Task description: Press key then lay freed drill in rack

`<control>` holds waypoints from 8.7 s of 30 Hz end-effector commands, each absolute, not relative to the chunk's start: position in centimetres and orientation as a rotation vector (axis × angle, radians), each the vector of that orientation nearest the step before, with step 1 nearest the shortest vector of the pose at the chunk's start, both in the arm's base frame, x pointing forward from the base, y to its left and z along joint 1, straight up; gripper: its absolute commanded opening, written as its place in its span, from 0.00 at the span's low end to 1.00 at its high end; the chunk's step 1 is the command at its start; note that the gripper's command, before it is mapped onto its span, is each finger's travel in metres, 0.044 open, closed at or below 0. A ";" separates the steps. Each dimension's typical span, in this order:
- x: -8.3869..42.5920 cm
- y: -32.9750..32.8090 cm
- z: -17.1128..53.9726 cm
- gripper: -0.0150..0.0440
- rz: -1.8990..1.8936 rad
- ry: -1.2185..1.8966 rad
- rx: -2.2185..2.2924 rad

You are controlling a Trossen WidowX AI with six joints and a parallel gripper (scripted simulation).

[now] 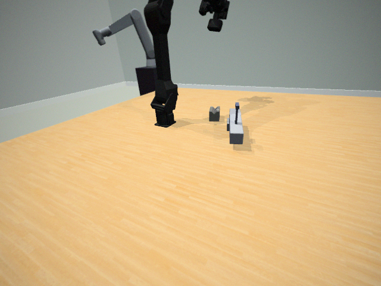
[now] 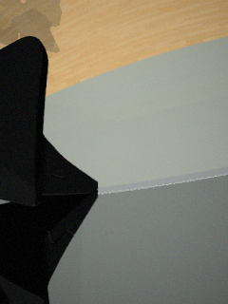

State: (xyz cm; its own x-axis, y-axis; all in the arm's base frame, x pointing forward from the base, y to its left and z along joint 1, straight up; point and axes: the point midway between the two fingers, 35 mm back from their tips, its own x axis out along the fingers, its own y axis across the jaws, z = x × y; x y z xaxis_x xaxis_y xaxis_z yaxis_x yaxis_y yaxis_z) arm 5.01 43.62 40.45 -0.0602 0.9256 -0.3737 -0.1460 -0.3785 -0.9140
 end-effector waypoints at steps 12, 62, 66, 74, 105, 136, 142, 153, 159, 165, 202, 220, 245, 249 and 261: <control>22.4 35.8 32.2 0.25 1.364 -0.032 -1.276; 30.0 -3.1 15.7 0.25 0.289 1.523 -0.301; 30.1 -3.0 15.6 0.25 0.289 1.523 -0.300; 30.2 -2.9 15.3 0.25 0.289 1.523 -0.300; 29.7 -3.1 14.3 0.25 0.289 1.523 -0.300; 29.7 -3.2 13.2 0.25 0.289 1.523 -0.301; 29.7 -3.2 13.0 0.25 0.289 1.523 -0.301; 29.7 -3.2 12.6 0.25 0.289 1.523 -0.301; 29.7 -3.2 12.4 0.25 0.289 1.523 -0.301; 29.8 -3.2 12.2 0.25 0.289 1.523 -0.301; 24.1 12.4 10.9 1.00 1.465 0.982 -1.486; 24.2 12.4 10.7 1.00 1.465 0.982 -1.486; 24.7 11.5 6.7 1.00 1.464 0.983 -1.487; 24.8 11.3 6.1 1.00 1.464 0.983 -1.487; 24.9 11.3 6.1 0.69 1.458 0.982 -1.483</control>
